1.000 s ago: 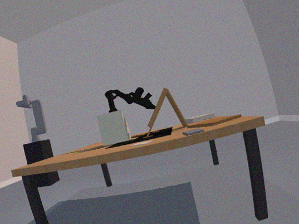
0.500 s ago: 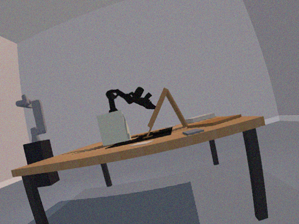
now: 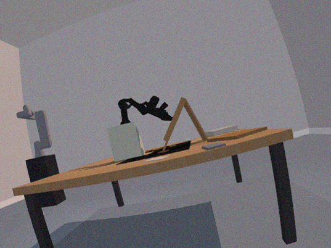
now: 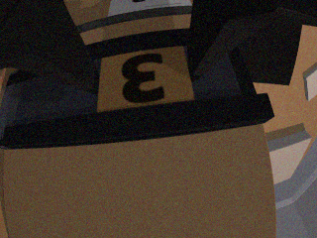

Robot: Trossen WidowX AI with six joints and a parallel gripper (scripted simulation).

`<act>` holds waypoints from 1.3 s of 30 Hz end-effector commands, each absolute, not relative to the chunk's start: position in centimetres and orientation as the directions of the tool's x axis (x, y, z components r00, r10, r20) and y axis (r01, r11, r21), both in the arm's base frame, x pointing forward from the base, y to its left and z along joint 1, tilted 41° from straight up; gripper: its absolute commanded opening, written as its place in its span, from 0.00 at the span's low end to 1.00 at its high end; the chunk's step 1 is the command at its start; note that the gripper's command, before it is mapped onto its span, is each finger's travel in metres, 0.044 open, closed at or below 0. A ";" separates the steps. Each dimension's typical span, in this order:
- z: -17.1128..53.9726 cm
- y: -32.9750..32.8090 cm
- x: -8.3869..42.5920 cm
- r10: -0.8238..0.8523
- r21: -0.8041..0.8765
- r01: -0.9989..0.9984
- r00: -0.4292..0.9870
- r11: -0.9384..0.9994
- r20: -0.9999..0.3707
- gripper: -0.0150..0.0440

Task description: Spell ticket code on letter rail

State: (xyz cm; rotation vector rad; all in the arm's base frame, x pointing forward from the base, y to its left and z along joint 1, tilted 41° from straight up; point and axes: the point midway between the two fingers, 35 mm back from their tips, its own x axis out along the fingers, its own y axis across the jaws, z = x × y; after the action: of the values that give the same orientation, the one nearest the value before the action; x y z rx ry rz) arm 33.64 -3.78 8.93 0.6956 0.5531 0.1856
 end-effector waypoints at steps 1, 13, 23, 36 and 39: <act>8.7 -3.9 33.7 0.345 0.650 0.013 0.839 0.760 -0.420 0.25; 8.3 -4.5 33.7 0.345 0.650 0.013 0.839 0.760 -0.420 0.25; 7.9 -4.9 33.7 0.345 0.650 0.013 0.839 0.760 -0.420 0.25; 7.4 -5.5 33.7 0.345 0.650 0.013 0.839 0.760 -0.420 0.25; 7.3 -5.7 33.7 0.345 0.649 0.013 0.839 0.760 -0.420 0.25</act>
State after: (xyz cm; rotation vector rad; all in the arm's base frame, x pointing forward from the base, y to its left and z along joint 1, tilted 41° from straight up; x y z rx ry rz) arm 33.65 -5.57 7.46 0.6944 0.5534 0.1851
